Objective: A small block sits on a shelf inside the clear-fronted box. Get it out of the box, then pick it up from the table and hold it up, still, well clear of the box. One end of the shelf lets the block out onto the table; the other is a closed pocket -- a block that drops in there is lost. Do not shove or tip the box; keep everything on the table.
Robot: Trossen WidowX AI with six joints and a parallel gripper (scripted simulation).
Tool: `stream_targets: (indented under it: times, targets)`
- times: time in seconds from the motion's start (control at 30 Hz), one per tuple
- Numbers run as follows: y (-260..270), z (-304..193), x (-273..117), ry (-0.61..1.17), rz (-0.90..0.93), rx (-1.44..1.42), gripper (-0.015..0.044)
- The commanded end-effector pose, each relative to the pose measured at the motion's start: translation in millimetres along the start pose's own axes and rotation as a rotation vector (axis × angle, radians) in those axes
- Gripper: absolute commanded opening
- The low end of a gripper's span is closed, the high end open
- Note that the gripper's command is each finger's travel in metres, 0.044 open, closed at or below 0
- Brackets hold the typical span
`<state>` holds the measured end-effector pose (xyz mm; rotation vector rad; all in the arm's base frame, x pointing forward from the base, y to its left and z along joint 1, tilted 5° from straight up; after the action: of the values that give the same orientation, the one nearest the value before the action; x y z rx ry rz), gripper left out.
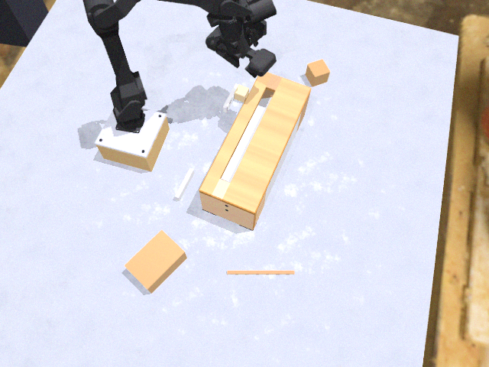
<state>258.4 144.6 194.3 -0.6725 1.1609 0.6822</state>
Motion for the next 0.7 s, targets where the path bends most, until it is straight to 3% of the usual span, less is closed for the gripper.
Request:
stream_targets:
  times: [0.0,0.53,0.67]
  targets:
    - [19.6,7.4,-5.5,0.066,-0.116,-0.95,0.0285]
    - [35.5,12.5,-10.5,0.192,-0.158,-1.817,0.0285]
    - [36.2,12.7,-10.7,0.201,-0.157,-1.871,0.0285]
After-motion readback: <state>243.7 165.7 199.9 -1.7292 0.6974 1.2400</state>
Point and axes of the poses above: the point midway between the two fingers, 35 mm back from their tips, its own x axis out along the fingers, its own y axis across the jaws, z = x × y, the point moved 7 cm from there along -x, back along the fingers, and after that the axes turned 7 degrees about x, right-handed, at the moved point
